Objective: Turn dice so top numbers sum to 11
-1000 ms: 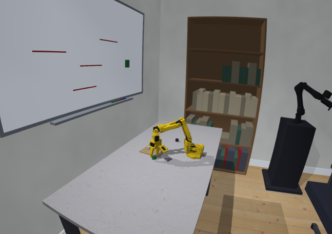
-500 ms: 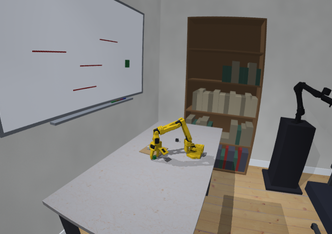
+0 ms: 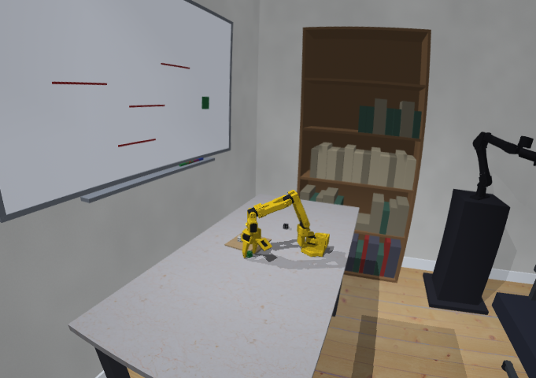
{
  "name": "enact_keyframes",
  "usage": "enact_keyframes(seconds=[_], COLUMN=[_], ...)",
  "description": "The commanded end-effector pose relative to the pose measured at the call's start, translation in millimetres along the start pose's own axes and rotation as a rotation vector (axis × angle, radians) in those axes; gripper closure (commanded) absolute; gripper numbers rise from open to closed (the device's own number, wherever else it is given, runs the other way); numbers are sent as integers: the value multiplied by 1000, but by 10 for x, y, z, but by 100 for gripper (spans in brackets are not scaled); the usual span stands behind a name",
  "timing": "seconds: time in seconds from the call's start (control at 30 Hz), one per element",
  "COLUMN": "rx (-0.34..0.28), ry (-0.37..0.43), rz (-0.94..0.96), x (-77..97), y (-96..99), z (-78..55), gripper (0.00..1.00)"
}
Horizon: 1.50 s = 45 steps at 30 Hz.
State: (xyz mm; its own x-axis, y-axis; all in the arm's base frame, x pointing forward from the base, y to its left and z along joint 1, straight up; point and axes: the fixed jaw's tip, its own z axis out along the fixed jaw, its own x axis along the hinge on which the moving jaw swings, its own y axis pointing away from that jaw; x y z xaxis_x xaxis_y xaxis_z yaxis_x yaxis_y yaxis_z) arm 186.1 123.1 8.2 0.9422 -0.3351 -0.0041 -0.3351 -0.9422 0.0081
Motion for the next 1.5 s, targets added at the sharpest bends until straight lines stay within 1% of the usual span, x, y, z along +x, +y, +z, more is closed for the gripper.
enact_keyframes(seconds=[0.0, 0.2, 0.7, 1.03, 1.47], rx=[24, 24, 25, 25, 25], ry=[16, 16, 15, 15, 15], rz=[-17, -17, -17, -17, -17], x=[6, 6, 5, 4, 4], y=[-51, -63, -127, -147, -150], z=[-38, -39, -40, -40, -39], gripper=[74, 76, 87, 90, 92])
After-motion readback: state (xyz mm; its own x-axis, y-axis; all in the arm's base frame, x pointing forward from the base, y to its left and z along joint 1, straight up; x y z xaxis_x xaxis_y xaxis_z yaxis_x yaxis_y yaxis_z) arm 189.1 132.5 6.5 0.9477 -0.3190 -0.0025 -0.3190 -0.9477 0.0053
